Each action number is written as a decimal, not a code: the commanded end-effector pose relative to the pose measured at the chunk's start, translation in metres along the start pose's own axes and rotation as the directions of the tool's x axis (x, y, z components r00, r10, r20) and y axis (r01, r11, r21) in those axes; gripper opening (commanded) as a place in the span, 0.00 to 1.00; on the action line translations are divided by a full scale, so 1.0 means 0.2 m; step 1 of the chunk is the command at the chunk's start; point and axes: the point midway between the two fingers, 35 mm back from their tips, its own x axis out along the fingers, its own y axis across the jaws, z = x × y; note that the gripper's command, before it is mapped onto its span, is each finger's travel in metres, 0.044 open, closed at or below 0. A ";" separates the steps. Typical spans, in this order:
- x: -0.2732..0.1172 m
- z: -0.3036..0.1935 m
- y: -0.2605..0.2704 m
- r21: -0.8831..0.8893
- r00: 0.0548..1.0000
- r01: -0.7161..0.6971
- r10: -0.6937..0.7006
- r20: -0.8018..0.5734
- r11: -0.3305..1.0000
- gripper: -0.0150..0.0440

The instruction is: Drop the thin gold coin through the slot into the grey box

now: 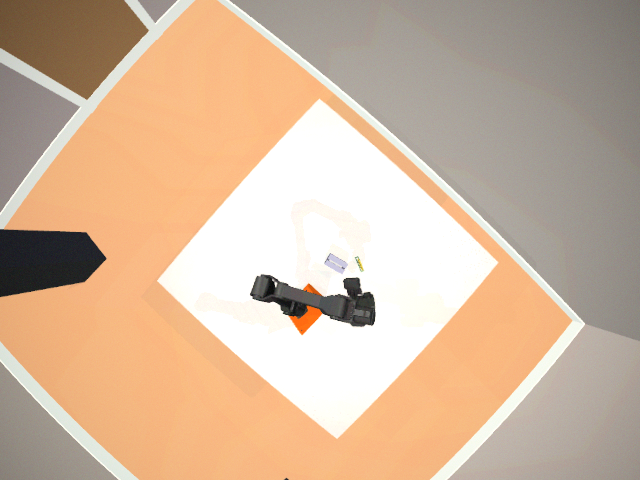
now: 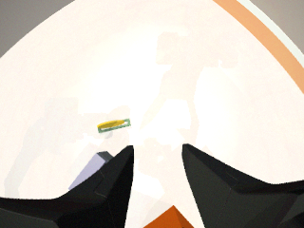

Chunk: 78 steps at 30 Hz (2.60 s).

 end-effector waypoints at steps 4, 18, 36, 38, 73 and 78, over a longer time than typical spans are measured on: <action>0.33 0.07 0.25 -0.741 0.969 -0.206 0.026 -0.247 0.639 0.53; 0.64 0.02 0.46 -0.894 0.896 -0.445 -0.007 -0.445 -0.054 0.53; 0.71 -0.02 0.49 -0.850 0.874 -0.478 -0.020 -0.486 -0.220 0.53; 0.72 -0.03 0.49 -0.850 0.874 -0.478 -0.020 -0.486 -0.220 0.53; 1.06 -0.22 0.48 -0.849 0.872 -0.481 -0.022 -0.488 -0.219 0.53; 1.09 -0.24 0.48 -0.849 0.873 -0.480 -0.021 -0.488 -0.219 0.53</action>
